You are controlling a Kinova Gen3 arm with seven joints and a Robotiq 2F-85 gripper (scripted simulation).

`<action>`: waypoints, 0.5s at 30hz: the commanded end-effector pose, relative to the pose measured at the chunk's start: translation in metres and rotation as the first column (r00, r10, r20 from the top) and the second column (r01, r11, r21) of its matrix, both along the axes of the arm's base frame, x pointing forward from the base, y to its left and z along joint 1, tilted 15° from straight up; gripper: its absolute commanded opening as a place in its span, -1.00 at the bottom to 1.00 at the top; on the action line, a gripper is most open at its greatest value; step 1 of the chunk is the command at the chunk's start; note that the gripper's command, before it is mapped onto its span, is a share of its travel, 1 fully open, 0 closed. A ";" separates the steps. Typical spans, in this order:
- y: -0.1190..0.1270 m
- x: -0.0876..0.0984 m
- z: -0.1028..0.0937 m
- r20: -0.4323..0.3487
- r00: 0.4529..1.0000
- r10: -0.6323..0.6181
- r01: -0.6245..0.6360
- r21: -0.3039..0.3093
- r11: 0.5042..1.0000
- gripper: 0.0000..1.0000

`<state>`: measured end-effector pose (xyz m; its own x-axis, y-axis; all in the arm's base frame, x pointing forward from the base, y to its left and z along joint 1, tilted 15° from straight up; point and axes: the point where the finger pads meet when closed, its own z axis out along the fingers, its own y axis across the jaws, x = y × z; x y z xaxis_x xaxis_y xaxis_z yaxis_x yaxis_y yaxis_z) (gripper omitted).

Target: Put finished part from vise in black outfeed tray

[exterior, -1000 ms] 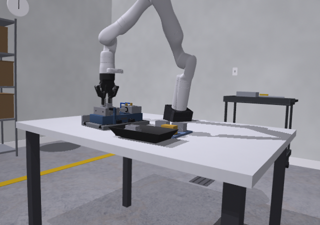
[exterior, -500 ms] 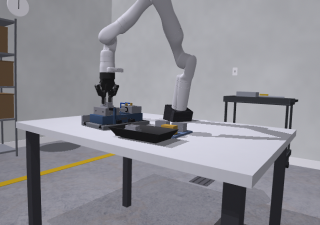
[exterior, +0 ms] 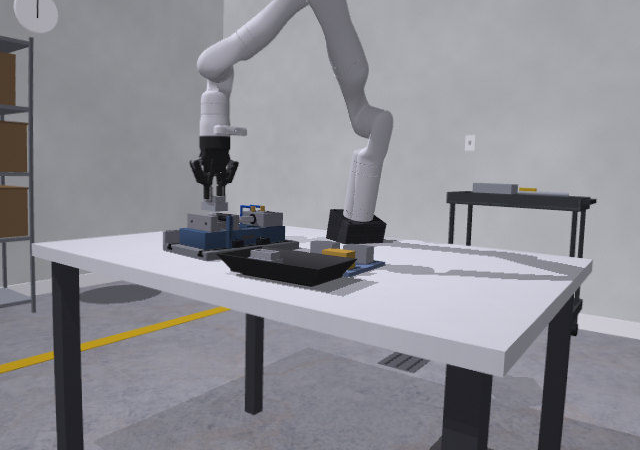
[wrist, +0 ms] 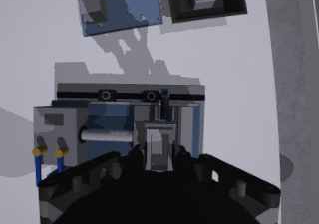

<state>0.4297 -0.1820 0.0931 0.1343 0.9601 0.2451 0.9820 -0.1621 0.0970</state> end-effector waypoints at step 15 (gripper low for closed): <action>-0.004 0.000 0.020 0.010 1.000 0.000 0.000 -0.003 1.000 -1.00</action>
